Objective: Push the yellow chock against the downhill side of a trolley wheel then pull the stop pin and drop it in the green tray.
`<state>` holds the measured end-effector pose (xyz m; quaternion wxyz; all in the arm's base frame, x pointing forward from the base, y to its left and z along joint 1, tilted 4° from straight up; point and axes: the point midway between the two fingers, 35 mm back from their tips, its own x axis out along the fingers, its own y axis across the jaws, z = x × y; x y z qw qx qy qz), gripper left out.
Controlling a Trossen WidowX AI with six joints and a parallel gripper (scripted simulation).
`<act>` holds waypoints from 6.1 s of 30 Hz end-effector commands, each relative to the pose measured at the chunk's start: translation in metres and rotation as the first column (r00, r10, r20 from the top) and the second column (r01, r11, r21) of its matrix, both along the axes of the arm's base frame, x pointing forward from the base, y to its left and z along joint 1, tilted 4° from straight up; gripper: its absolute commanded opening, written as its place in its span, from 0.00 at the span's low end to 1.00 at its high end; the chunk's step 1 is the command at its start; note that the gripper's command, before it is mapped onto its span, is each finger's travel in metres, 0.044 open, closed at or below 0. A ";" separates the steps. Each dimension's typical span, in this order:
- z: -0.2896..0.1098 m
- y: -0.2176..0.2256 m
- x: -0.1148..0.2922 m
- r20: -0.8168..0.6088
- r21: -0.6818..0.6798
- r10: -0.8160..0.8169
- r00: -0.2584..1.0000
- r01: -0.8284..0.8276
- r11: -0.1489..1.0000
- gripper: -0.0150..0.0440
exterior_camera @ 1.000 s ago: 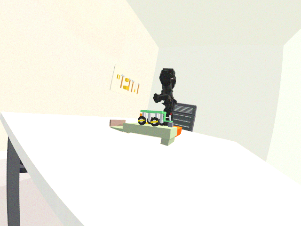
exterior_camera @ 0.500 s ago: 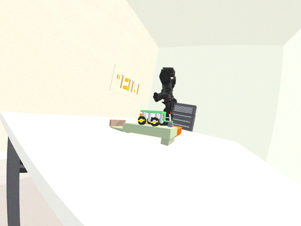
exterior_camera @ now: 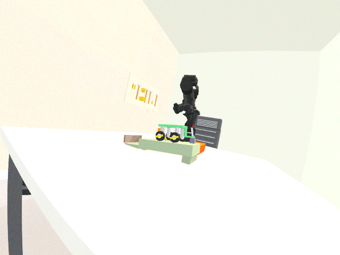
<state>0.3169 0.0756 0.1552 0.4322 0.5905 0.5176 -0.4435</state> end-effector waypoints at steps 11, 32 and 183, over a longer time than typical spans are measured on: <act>0.009 0.002 0.001 0.013 0.008 0.006 1.000 -0.006 1.000 0.25; 0.014 0.024 0.003 0.013 0.010 0.006 1.000 -0.006 1.000 0.25; -0.018 -0.187 -0.099 -0.032 -0.165 -0.992 0.121 0.978 0.124 0.25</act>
